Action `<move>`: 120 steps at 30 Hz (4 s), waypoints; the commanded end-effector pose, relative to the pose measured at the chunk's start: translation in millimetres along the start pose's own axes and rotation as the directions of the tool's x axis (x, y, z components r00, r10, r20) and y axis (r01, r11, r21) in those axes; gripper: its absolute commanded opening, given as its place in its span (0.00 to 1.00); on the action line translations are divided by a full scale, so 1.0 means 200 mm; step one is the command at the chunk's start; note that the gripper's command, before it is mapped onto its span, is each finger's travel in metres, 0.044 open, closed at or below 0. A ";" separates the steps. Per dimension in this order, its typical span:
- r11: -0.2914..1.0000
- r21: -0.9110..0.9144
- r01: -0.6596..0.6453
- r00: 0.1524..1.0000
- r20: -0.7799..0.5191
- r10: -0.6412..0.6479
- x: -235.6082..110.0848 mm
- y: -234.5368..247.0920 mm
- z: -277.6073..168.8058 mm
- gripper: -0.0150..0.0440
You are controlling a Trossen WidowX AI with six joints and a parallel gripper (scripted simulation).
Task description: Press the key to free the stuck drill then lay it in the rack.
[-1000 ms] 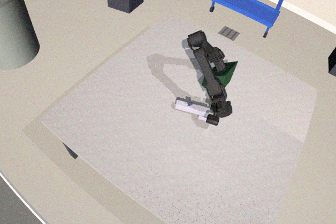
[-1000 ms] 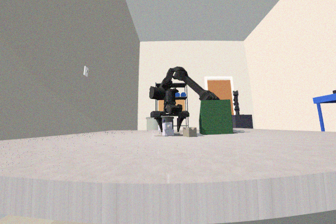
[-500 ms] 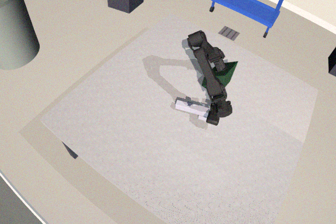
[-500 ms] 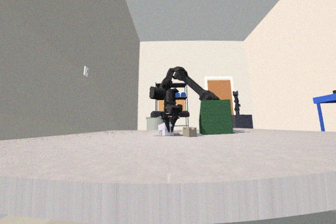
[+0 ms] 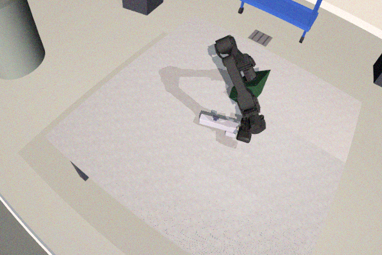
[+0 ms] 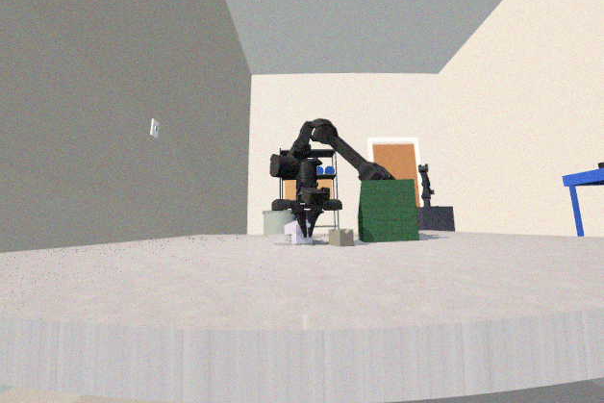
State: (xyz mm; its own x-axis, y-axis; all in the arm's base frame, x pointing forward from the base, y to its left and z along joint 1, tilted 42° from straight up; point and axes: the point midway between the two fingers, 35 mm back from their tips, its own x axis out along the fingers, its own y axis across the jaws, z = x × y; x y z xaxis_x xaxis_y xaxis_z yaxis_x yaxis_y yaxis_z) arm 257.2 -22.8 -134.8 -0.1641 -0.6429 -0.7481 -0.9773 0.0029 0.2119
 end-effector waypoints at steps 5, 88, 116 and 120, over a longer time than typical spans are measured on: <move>1.000 0.004 0.001 1.000 0.003 -0.001 -0.01 -0.01 0.06 0.25; 1.000 0.010 0.003 1.000 0.008 -0.003 0.02 -0.02 0.09 0.47; 1.000 0.004 0.001 1.000 0.004 -0.001 0.00 0.00 0.08 0.25; 1.000 0.004 0.001 1.000 0.004 -0.001 0.00 0.00 0.09 0.25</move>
State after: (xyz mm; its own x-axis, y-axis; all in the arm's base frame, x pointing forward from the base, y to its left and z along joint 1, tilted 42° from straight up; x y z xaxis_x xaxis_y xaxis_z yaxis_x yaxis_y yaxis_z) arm 255.6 -8.9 -145.7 -0.1622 -0.6385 -0.7523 -0.9778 0.0014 0.2096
